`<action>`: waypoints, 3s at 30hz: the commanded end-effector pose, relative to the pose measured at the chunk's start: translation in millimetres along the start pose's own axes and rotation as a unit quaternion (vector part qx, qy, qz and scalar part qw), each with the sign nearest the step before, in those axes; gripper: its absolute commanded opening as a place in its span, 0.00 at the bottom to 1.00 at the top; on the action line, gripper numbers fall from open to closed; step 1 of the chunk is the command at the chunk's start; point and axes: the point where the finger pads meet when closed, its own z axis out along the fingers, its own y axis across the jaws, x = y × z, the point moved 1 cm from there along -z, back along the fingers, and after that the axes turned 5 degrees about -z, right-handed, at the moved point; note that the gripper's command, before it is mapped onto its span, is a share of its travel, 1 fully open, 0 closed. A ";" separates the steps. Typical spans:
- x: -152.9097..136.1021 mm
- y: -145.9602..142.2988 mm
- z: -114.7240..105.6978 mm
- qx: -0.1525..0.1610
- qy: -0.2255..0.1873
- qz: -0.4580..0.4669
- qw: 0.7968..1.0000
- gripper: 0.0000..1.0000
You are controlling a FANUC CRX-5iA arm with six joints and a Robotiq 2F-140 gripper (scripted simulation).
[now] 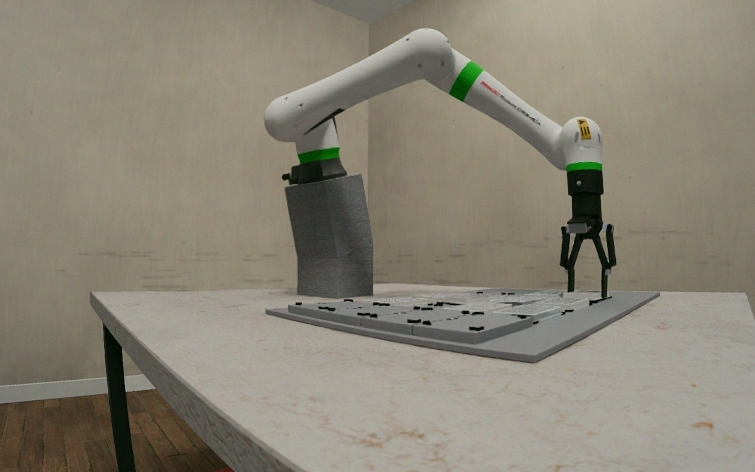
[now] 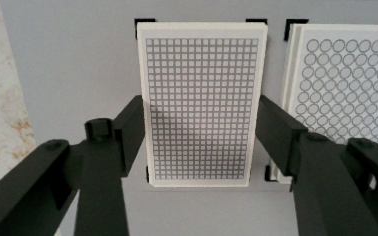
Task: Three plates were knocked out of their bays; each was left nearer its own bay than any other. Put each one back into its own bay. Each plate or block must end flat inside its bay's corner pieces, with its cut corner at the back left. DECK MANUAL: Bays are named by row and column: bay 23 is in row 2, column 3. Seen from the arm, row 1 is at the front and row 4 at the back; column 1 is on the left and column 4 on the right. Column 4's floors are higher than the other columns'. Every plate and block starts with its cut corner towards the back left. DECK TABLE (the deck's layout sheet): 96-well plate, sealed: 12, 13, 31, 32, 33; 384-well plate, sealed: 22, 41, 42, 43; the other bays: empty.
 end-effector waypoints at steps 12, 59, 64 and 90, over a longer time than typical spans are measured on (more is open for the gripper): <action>-0.4 -1.2 -0.8 0.001 0.000 0.000 1.000 0.10; -0.4 -1.2 1.9 0.001 0.000 0.000 1.000 0.10; -0.4 -1.2 2.2 0.001 0.000 0.000 1.000 0.10; -0.4 -1.2 3.2 0.001 0.000 0.000 1.000 0.70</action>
